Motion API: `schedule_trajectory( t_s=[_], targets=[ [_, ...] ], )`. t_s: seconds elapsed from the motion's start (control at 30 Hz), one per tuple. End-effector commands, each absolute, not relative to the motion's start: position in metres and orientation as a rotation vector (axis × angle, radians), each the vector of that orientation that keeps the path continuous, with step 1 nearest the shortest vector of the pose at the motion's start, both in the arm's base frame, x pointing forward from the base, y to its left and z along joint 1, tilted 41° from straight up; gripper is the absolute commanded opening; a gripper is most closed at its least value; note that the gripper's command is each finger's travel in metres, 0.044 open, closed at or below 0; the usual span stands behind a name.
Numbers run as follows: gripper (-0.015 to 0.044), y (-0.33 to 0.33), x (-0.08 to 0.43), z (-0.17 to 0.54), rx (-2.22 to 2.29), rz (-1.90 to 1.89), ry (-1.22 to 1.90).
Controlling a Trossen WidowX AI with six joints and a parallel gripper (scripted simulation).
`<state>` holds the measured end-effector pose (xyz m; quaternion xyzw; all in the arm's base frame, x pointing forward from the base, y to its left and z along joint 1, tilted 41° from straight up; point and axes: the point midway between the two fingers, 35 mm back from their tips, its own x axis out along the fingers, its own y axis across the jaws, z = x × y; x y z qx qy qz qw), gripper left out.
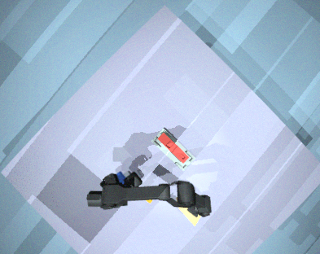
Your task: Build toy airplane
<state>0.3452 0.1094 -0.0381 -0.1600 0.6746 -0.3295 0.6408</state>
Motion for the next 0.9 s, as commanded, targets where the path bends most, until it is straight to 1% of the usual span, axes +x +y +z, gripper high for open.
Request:
schedule_trajectory(
  t_s=[0.0,0.87],
  targets=[
    [0.0000,0.117,0.346,-0.028,-0.352,-0.754,1.534],
    [0.0000,0.052,0.356,0.016,-0.054,-1.000,1.364]
  ],
)
